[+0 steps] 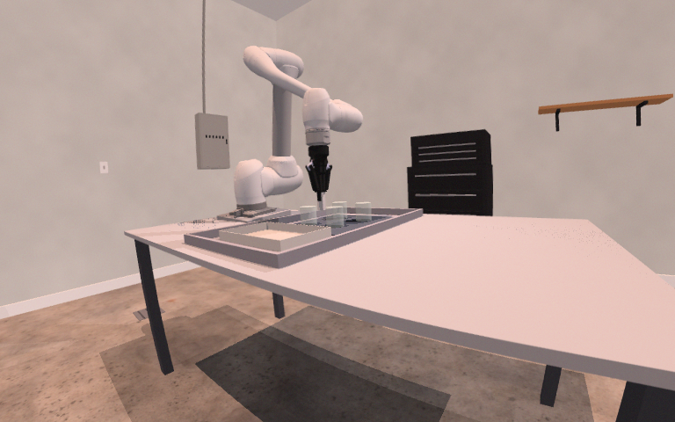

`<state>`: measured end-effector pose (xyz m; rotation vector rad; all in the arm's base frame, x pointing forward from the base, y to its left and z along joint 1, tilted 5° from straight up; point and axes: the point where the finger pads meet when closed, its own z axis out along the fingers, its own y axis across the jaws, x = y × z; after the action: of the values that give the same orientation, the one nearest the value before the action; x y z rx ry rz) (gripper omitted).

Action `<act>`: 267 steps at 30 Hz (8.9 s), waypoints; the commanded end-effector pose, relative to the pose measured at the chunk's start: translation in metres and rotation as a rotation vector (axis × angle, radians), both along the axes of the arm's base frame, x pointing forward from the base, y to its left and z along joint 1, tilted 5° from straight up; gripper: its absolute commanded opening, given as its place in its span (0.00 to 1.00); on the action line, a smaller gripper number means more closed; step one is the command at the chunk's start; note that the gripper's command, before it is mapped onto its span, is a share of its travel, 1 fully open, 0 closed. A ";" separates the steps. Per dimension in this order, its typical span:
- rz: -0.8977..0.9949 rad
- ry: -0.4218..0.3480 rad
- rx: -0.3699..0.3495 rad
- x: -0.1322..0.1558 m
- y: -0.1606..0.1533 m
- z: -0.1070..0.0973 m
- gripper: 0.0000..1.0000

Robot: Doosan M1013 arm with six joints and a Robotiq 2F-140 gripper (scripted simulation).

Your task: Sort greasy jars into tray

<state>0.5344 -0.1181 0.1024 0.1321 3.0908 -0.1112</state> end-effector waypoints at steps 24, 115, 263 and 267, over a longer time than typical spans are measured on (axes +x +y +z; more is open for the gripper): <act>0.001 -0.001 -0.002 -0.001 -0.002 -0.006 0.00; 0.001 -0.001 -0.002 0.010 -0.003 -0.006 0.00; 0.001 -0.001 -0.002 0.027 -0.004 0.001 0.00; 0.001 -0.001 -0.002 0.025 -0.004 0.001 0.00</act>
<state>0.5601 -0.1222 0.1022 0.1295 3.0865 -0.1124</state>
